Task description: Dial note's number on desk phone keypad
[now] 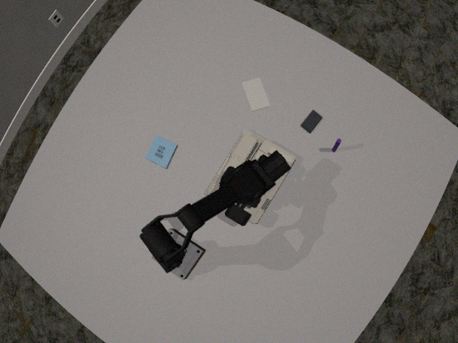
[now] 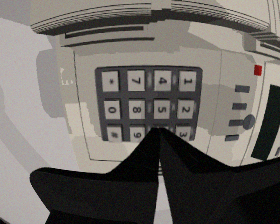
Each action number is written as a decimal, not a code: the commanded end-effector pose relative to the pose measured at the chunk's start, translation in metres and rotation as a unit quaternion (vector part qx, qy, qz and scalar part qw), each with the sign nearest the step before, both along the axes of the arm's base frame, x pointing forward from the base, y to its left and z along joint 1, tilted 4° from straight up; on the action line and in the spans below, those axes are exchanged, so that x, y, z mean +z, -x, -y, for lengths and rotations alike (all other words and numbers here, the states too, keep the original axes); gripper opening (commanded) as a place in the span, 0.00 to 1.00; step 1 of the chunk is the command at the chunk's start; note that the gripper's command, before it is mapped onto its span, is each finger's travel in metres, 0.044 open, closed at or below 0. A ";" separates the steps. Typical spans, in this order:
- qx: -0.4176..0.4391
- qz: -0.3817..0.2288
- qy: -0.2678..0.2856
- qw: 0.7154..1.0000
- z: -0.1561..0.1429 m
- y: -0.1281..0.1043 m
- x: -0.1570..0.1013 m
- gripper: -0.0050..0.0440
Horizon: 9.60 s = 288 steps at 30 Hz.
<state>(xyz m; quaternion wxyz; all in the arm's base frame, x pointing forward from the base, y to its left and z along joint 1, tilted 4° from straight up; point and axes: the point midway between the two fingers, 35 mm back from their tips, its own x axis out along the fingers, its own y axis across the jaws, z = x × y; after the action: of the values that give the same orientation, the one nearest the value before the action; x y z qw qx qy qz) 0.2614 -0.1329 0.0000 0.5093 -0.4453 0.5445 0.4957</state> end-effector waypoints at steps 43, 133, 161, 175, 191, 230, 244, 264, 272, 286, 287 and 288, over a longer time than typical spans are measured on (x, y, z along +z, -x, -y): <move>0.003 0.005 0.004 1.000 -0.033 -0.021 -0.004 0.00; 0.003 0.005 0.004 1.000 -0.033 -0.022 0.004 0.00; 0.003 0.005 0.004 1.000 -0.033 -0.021 -0.004 0.00; 0.003 0.005 0.004 1.000 -0.033 -0.021 -0.005 0.00; 0.003 0.005 0.004 1.000 -0.033 -0.021 -0.006 0.00; 0.003 0.005 0.004 1.000 -0.035 -0.006 0.004 0.00; 0.003 0.005 0.004 1.000 -0.035 -0.005 -0.003 0.00; 0.003 0.005 0.004 1.000 -0.035 -0.005 -0.003 0.00; 0.003 0.005 0.004 1.000 -0.035 -0.005 -0.004 0.00; 0.003 0.005 0.004 1.000 -0.035 -0.006 0.003 0.00; 0.003 0.005 0.004 1.000 -0.035 -0.006 0.003 0.00; 0.003 0.005 0.004 1.000 -0.035 -0.006 0.003 0.00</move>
<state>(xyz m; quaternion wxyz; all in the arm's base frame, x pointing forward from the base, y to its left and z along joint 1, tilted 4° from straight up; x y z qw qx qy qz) 0.2660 -0.0978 -0.0016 0.5088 -0.4483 0.5451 0.4929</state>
